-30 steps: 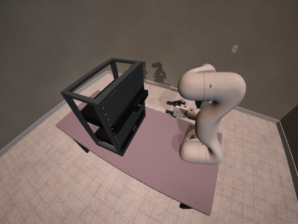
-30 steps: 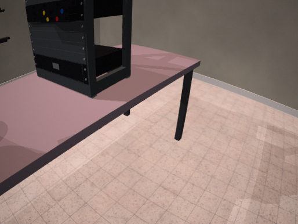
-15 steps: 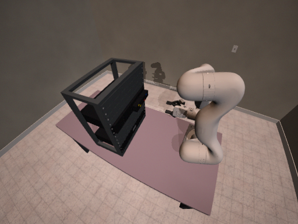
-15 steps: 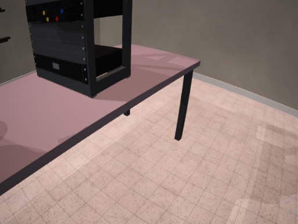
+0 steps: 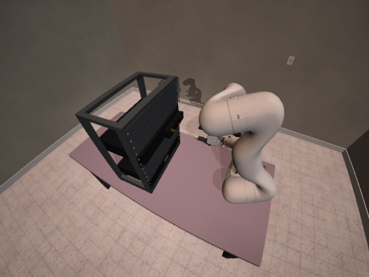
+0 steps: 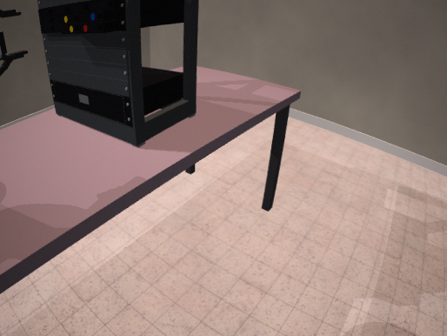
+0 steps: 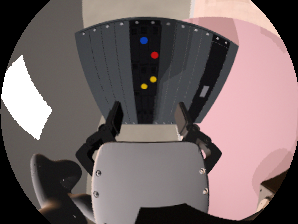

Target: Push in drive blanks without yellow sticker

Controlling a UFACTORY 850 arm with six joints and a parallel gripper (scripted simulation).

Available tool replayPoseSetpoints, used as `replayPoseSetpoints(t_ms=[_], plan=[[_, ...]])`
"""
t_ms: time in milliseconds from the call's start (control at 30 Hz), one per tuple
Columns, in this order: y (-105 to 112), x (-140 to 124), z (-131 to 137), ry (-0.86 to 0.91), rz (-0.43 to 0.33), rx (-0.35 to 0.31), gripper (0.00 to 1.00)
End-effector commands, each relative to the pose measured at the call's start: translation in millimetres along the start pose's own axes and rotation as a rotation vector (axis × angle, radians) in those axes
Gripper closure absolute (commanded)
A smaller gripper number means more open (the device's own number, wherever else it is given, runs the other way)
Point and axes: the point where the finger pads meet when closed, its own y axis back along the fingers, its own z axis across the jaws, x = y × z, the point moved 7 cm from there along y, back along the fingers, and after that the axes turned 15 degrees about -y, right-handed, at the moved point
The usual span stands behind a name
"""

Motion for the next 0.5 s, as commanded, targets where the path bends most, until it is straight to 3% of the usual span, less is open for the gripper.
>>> replayPoseSetpoints(t_ms=[0,300,467], plan=[[-17.0,-7.5,1.1,0.001,0.003,0.002,0.0],[-63.5,-29.7,5.9,0.001,0.003,0.002,0.0],[-76.5,-36.0,7.2,0.001,0.003,0.002,0.0]])
